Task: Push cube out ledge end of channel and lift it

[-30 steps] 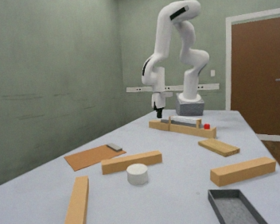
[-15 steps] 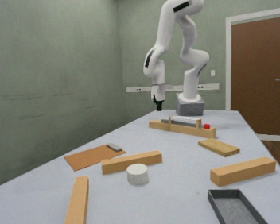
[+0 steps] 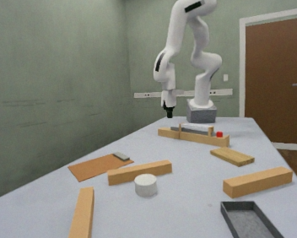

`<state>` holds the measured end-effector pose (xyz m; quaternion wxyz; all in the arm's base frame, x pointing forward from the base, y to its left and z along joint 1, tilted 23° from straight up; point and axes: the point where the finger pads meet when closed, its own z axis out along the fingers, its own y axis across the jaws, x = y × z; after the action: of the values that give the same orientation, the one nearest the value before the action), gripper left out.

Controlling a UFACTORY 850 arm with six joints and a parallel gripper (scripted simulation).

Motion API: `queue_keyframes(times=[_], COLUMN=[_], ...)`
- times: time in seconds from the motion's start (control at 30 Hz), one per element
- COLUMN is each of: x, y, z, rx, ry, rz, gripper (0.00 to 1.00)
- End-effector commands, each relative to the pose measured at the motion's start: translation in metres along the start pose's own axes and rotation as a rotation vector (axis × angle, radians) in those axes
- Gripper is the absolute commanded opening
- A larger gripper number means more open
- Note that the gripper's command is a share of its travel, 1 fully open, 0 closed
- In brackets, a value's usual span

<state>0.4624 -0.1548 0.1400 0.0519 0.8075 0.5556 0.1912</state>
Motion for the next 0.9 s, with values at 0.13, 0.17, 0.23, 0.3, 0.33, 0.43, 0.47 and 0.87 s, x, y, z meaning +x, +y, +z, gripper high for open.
queue_keyframes(times=[0.13, 0.17, 0.23, 0.3, 0.33, 0.43, 0.47, 0.87], x=[0.029, 0.038, 0.058, 0.081, 0.093, 0.134, 0.148, 0.274], y=[0.004, 0.005, 0.007, 0.008, 0.009, 0.011, 0.011, 0.006], z=[0.003, 0.003, 0.005, 0.007, 0.007, 0.008, 0.009, 0.003], rx=[0.025, 0.032, 0.044, 0.055, 0.059, 0.065, 0.064, 0.013], ry=[0.001, 0.001, -0.002, -0.007, -0.011, -0.021, -0.024, -0.016], rz=[-0.001, -0.001, -0.001, -0.002, -0.002, -0.003, -0.004, -0.004], gripper=[0.00, 0.00, 0.00, 0.00, 0.00, 0.00, 0.00, 0.00])
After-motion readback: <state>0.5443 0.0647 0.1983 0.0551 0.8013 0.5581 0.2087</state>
